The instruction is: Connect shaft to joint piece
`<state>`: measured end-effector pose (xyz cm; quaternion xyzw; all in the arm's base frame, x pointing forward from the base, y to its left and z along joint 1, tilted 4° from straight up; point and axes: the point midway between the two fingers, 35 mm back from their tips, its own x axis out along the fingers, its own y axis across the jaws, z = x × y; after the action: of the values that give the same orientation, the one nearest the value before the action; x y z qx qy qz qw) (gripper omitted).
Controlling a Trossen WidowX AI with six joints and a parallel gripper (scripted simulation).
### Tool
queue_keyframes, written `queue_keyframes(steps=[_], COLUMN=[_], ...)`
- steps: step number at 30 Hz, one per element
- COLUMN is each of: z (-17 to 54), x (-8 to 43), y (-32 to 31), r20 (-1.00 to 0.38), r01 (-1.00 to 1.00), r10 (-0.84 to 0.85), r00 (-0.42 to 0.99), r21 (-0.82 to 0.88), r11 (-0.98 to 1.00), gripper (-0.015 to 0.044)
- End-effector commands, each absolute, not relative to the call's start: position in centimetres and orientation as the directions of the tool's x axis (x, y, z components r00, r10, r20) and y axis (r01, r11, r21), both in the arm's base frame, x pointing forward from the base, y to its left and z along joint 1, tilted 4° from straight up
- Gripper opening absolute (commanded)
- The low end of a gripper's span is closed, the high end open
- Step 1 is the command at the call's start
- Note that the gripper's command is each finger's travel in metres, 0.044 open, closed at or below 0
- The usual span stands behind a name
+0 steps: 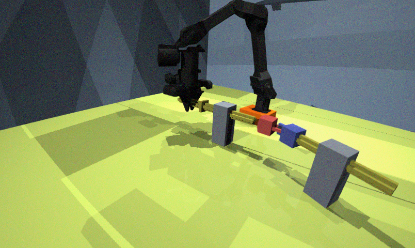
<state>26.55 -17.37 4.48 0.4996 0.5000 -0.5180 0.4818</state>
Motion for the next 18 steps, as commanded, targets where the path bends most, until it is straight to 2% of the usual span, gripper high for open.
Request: queue_keyframes(steps=[1,18], z=[4.4,4.4], x=[26.6,26.7], y=[-16.8,-14.0], r20=[-0.999,-0.999], r01=[0.999,0.999], r10=[-0.002,0.001], r00=[-0.034,-0.034], r21=[-0.034,-0.034], r11=[-0.043,-0.042], gripper=[0.0000,0.0000])
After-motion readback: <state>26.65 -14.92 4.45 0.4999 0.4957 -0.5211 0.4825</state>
